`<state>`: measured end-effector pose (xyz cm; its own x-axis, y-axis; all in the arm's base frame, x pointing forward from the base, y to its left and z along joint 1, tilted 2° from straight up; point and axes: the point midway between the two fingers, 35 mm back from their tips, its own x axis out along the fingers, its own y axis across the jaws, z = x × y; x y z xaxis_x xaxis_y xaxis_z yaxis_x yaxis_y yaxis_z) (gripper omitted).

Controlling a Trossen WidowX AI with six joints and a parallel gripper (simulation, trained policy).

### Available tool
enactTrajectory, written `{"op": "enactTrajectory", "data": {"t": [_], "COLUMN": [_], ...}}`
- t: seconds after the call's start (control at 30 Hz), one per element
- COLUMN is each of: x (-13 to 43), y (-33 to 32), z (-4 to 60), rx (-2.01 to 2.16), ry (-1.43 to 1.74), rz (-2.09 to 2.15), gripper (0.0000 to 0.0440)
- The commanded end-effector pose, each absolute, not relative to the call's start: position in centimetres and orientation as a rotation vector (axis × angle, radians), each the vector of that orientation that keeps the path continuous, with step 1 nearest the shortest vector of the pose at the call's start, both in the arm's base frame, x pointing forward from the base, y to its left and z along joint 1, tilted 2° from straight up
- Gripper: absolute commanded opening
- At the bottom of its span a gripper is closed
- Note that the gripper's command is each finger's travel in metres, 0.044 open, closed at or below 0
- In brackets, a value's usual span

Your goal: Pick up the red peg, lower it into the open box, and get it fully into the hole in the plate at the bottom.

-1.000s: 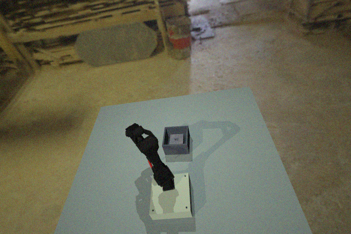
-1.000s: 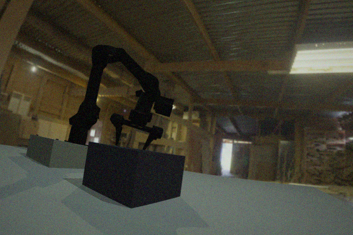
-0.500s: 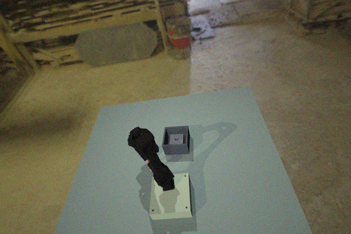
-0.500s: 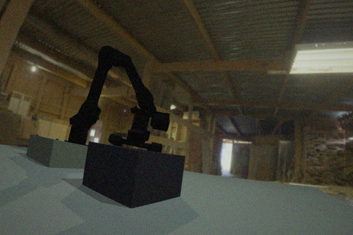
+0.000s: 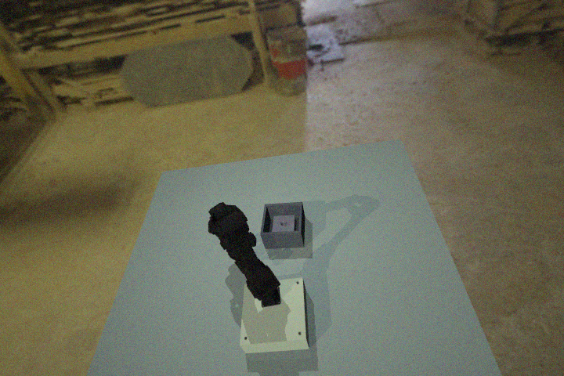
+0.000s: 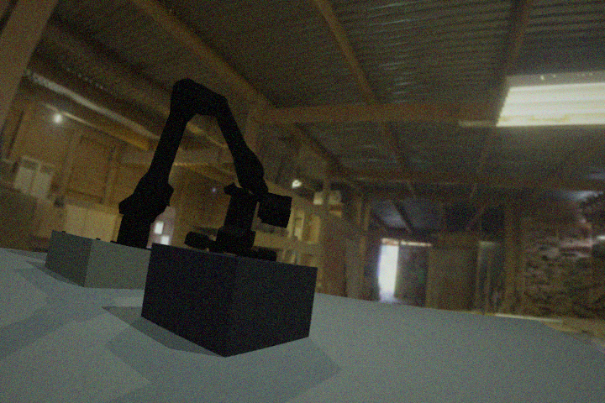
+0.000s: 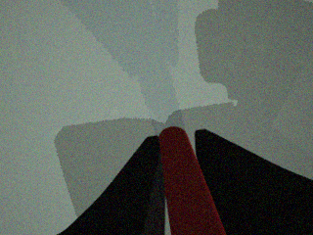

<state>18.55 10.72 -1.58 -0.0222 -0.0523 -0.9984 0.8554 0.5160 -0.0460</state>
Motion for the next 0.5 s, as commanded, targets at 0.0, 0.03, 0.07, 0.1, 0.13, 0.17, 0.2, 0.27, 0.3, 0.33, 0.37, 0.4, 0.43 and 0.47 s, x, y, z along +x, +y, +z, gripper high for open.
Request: {"op": "enactTrajectory", "data": {"t": [0.0, 0.03, 0.07, 0.1, 0.13, 0.17, 0.2, 0.27, 0.3, 0.33, 0.37, 0.4, 0.43, 0.47], "x": [19.4, 19.6, 19.7, 19.9, 20.1, 20.2, 20.4, 20.8, 20.9, 21.2, 21.4, 21.6, 21.8, 22.0], "y": [10.5, 10.4, 10.3, 10.1, 10.0, 9.8, 9.7, 9.4, 9.2, 9.1, 8.9, 8.8, 8.6, 8.4], "z": [-0.8, -0.6, -0.3, -0.1, 0.2, 0.5, 0.8, 1.4, 1.7, 2.0, 2.3, 2.6, 3.0, 3.3], "rx": [0.742, 0.736, 0.73, 0.723, 0.716, 0.708, 0.7, 0.685, 0.677, 0.67, 0.662, 0.655, 0.648, 0.641], "ry": [1.388, 1.376, 1.366, 1.357, 1.348, 1.34, 1.332, 1.315, 1.307, 1.299, 1.291, 1.283, 1.275, 1.267], "rz": [-0.82, -0.813, -0.808, -0.803, -0.798, -0.793, -0.788, -0.779, -0.774, -0.769, -0.765, -0.76, -0.756, -0.752], "gripper": [0.0, 0.0, 0.0, 0.0, 0.0, 0.0, 0.0, 0.0, 0.0, 0.0, 0.0, 0.0, 0.0, 0.0]}}
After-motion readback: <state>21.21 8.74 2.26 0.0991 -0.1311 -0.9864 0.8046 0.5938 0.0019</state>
